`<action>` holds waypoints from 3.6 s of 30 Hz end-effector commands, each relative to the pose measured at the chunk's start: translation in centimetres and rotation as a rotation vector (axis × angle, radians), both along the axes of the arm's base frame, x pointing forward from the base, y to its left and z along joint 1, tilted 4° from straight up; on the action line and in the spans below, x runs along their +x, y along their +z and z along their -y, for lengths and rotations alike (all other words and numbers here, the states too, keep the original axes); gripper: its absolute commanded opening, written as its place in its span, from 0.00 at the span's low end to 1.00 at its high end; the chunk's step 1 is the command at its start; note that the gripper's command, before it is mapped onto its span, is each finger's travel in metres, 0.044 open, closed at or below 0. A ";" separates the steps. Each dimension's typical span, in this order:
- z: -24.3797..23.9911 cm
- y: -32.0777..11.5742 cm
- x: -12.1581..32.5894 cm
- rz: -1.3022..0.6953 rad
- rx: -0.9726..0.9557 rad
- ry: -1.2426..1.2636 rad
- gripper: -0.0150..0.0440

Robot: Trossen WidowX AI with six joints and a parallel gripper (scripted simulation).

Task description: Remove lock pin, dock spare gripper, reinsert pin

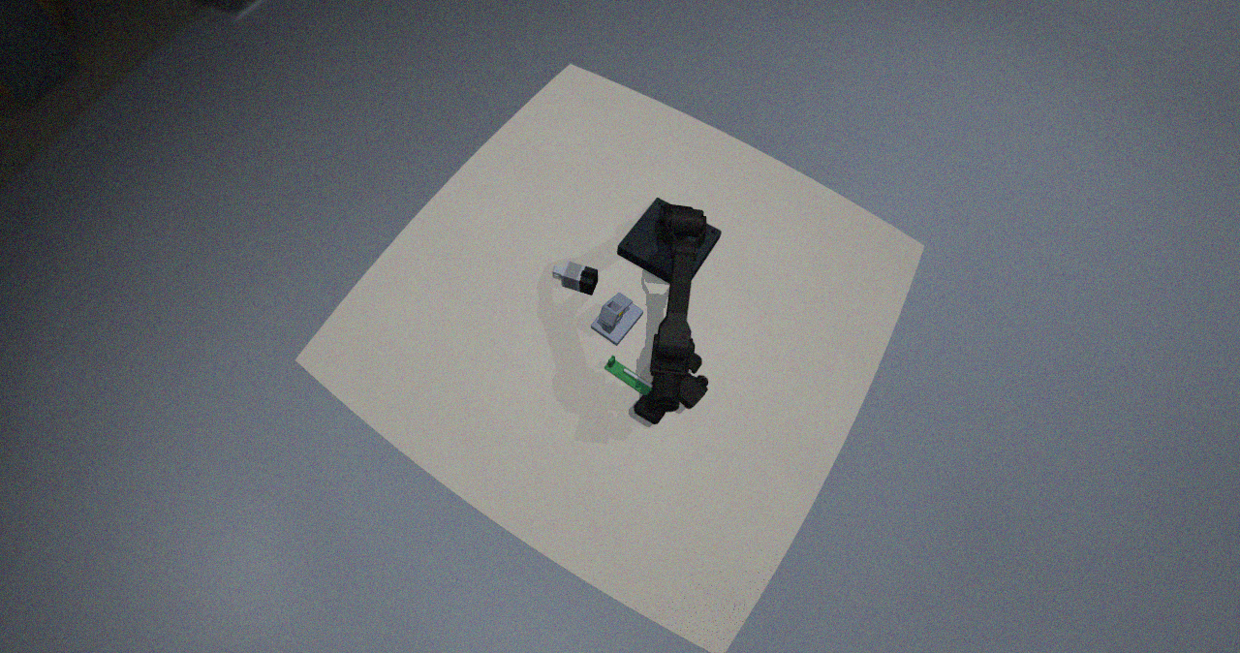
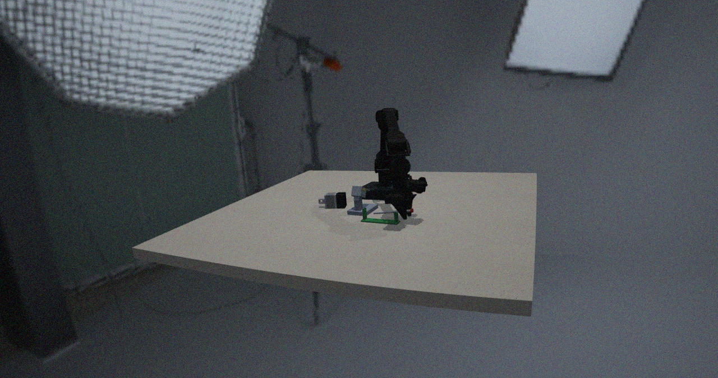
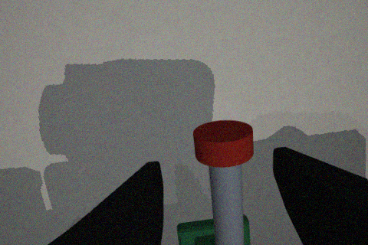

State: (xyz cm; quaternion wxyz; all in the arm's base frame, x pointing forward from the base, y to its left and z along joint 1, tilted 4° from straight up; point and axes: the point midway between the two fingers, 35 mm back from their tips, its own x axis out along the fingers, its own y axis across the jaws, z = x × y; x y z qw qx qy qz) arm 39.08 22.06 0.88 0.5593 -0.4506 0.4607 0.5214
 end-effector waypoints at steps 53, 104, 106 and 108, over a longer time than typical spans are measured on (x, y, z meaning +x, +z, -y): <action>6.5 7.8 0.2 -0.055 -0.044 0.003 0.56; 6.6 -0.7 -0.3 -0.055 -0.044 0.003 0.56; 6.6 -0.7 -0.3 -0.055 -0.044 0.003 0.56; 6.6 -0.7 -0.3 -0.055 -0.044 0.003 0.56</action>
